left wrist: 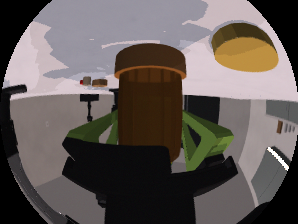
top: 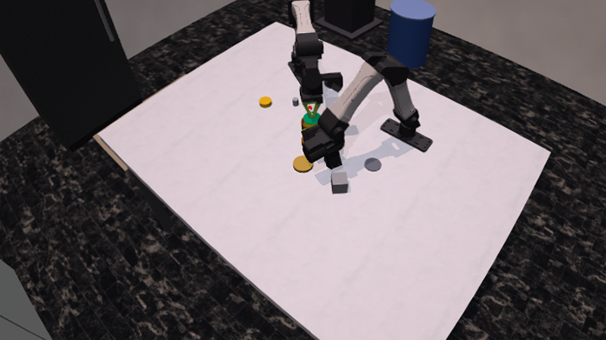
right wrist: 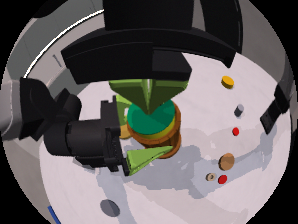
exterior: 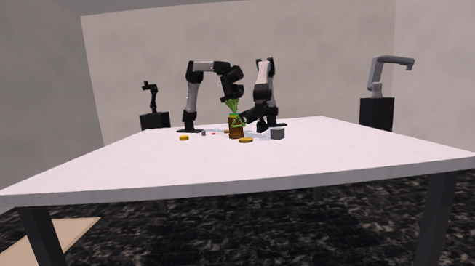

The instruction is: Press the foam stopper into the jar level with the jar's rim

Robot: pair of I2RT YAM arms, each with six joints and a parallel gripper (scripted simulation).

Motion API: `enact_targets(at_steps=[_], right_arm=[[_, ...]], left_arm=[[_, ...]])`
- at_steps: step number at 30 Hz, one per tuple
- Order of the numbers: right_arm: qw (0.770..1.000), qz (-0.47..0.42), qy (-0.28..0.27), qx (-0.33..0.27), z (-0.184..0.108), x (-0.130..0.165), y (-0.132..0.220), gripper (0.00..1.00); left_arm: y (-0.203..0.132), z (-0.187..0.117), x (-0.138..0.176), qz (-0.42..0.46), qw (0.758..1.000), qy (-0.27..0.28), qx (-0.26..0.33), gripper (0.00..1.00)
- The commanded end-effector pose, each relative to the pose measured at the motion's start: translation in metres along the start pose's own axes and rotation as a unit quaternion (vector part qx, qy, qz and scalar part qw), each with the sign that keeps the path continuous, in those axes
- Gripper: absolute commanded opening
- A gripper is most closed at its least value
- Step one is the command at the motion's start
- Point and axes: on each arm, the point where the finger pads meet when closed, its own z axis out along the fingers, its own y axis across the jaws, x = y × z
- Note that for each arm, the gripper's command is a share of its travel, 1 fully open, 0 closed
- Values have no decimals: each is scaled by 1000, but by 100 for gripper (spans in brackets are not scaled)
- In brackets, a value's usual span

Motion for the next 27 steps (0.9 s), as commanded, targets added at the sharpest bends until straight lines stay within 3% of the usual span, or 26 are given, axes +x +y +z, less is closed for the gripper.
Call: enact_targets(at_steps=[1,27], right_arm=[[1000,7,0,-16,-2,6,2,0],[1000,7,2,-12,-26,4,-4,0]], left_arm=[[-2,6,-3,26,1000,-4,-2,64],[-2,6,-3,26,1000,-4,-2,64]])
